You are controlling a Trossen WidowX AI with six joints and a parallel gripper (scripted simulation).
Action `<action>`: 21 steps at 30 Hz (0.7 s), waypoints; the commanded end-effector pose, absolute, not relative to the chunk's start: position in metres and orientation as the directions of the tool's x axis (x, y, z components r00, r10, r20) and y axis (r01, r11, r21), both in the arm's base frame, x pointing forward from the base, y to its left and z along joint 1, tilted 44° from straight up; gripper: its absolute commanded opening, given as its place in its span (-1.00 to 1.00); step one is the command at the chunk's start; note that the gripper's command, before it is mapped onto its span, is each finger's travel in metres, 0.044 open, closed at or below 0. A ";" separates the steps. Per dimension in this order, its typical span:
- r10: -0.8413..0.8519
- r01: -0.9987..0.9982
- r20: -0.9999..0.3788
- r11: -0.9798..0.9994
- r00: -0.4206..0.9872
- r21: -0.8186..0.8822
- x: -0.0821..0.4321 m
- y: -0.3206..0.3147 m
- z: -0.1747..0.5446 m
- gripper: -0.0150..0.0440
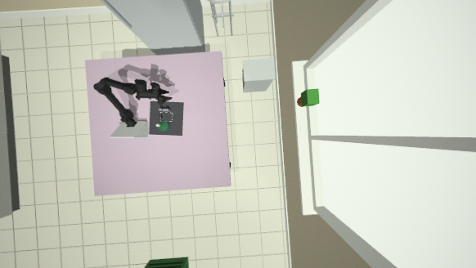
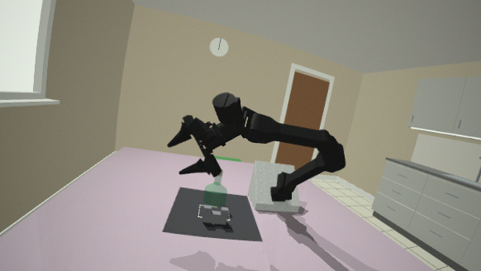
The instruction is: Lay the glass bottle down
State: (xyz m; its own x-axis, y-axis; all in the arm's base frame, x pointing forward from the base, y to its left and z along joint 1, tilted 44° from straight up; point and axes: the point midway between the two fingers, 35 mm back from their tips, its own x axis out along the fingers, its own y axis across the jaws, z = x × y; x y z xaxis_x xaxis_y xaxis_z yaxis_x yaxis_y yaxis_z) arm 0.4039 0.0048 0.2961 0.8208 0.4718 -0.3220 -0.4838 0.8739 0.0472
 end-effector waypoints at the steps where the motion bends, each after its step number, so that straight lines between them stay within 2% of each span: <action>1: 0.437 -0.335 -0.440 0.896 0.785 0.292 0.403 -0.028 0.250 1.00; 6: 0.405 0.079 -0.600 0.782 0.690 0.618 0.381 -0.083 0.180 1.00; 10: 0.432 0.490 -0.684 0.482 0.588 0.726 0.345 -0.118 0.129 1.00; 13: 0.484 0.746 -0.706 0.151 0.517 0.649 0.310 -0.137 0.098 1.00; 17: 0.576 0.888 -0.676 -0.283 0.460 0.363 0.263 -0.150 0.071 1.00; 19: 0.593 0.888 -0.664 -0.351 0.455 0.296 0.255 -0.151 0.068 1.00; 21: 0.606 0.904 -0.674 -0.331 0.423 0.270 0.257 -0.149 0.066 1.00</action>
